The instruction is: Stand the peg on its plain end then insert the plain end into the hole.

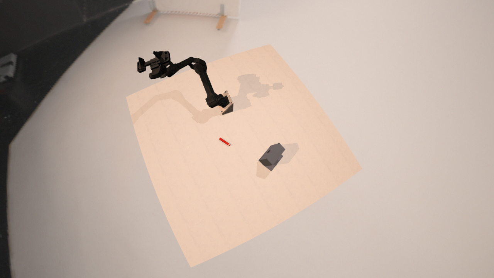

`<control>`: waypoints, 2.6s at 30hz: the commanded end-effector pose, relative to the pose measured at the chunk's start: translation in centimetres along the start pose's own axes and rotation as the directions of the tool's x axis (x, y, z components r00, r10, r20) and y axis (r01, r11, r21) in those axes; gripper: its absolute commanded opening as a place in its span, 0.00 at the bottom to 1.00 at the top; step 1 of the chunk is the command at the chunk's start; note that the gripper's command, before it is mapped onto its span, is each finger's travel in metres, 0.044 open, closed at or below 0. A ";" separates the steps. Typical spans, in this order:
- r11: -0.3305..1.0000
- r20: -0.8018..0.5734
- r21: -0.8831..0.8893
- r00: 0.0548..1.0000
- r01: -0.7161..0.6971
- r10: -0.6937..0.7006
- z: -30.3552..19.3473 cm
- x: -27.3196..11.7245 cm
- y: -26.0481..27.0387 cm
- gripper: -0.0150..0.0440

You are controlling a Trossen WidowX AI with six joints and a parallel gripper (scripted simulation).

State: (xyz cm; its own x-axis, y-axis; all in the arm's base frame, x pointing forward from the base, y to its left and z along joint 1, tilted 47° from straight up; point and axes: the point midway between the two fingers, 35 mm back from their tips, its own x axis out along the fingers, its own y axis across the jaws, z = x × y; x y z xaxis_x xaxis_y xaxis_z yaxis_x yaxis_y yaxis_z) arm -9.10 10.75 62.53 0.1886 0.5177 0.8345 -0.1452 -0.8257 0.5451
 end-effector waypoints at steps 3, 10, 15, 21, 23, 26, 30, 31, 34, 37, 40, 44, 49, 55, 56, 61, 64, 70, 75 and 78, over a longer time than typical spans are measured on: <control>0.999 0.021 0.046 1.000 -0.013 0.012 0.9 0.1 0.3 1.00; 0.964 0.127 0.250 0.990 -0.088 0.058 5.4 0.4 1.6 1.00; 0.910 0.205 0.384 0.976 -0.155 0.080 8.6 0.5 2.3 1.00; 0.818 0.301 0.519 0.949 -0.248 0.097 12.6 0.3 2.7 1.00; 0.781 0.334 0.557 0.937 -0.281 0.099 13.9 0.2 2.7 1.00; 0.722 0.383 0.607 0.918 -0.331 0.099 15.9 -0.1 2.7 1.00; 0.636 0.448 0.660 0.889 -0.400 0.095 18.5 -0.5 2.5 1.00; 0.612 0.464 0.670 0.881 -0.419 0.094 19.2 -0.6 2.5 1.00; 0.538 0.515 0.695 0.853 -0.476 0.089 21.2 -1.0 2.2 1.00; 0.462 0.564 0.710 0.822 -0.532 0.080 23.2 -1.4 1.9 1.00; 0.384 0.612 0.713 0.788 -0.587 0.069 25.2 -2.0 1.5 1.00; 0.308 0.667 0.702 0.744 -0.642 0.029 28.0 -2.7 0.3 1.00; 0.221 0.727 0.673 0.687 -0.706 -0.021 31.2 -3.8 -1.4 1.00; 0.199 0.787 0.610 0.615 -0.767 -0.045 34.6 -5.2 -2.9 1.00; 0.194 0.798 0.598 0.601 -0.778 -0.050 35.1 -5.5 -3.2 1.00; 0.107 0.840 0.543 0.538 -0.833 -0.077 37.1 -6.6 -4.3 1.00; 0.035 0.870 0.487 0.482 -0.872 -0.102 38.6 -7.7 -5.3 1.00; -0.095 0.919 0.353 0.364 -0.931 -0.152 41.3 -9.9 -7.4 1.00; -0.193 0.947 0.218 0.255 -0.957 -0.196 43.4 -12.0 -9.4 1.00; -0.244 0.957 0.132 0.187 -0.961 -0.221 44.4 -13.4 -10.6 1.00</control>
State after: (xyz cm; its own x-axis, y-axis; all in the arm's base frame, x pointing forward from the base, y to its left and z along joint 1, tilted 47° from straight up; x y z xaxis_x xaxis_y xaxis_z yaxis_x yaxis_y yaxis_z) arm 32.04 2.55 43.92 0.9962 0.0820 0.0302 0.0593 -0.3807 -0.9228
